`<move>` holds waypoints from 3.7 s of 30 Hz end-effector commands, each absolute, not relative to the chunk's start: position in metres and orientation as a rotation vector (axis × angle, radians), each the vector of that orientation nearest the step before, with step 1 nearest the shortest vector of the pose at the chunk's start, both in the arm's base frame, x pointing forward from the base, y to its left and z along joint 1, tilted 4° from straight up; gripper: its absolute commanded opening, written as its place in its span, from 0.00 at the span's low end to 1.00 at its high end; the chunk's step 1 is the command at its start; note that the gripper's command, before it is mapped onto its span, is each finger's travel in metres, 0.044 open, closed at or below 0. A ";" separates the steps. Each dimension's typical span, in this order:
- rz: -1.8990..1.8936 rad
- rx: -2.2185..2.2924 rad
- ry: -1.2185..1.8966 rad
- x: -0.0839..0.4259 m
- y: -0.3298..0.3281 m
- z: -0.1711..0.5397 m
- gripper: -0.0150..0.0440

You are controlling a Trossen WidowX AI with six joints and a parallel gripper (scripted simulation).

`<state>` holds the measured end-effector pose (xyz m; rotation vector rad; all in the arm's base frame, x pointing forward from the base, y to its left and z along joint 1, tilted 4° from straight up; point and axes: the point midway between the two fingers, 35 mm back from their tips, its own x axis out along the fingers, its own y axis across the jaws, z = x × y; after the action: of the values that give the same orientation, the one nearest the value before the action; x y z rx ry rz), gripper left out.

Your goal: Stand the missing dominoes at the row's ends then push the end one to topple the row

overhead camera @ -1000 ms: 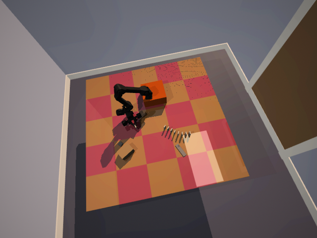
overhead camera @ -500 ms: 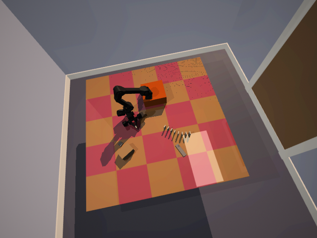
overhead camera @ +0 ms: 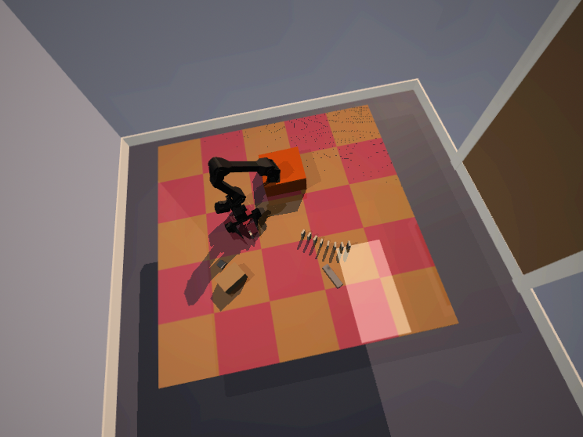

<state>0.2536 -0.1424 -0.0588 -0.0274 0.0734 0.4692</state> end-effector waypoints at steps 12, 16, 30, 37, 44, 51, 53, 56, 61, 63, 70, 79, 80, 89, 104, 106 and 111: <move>0.463 0.002 0.098 0.259 -0.141 -0.012 1.00; 0.404 0.204 0.288 0.281 -0.151 -0.024 1.00; -0.374 0.879 1.236 0.311 -0.148 -0.031 1.00; -0.686 0.853 1.349 0.306 -0.131 0.009 1.00; -0.888 0.817 1.403 0.288 -0.125 0.030 1.00; -0.902 0.813 1.406 0.287 -0.125 0.032 1.00; -0.902 0.813 1.406 0.287 -0.125 0.032 1.00; -0.902 0.813 1.406 0.287 -0.125 0.032 1.00; -0.902 0.813 1.406 0.287 -0.125 0.025 1.00; -0.902 0.813 1.406 0.287 -0.126 0.004 1.00; -0.902 0.813 1.406 0.284 -0.127 -0.034 1.00; -0.902 0.813 1.406 0.283 -0.127 -0.044 1.00; -0.902 0.813 1.406 0.283 -0.128 -0.046 1.00; -0.902 0.813 1.406 0.283 -0.128 -0.048 0.78; -0.902 0.813 1.406 0.283 -0.128 -0.048 0.44; -0.902 0.813 1.406 0.283 -0.128 -0.048 0.44; -0.900 0.816 1.404 0.294 -0.128 0.009 0.44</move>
<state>0.2800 -0.1244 -0.0311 0.8153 1.4472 -0.9064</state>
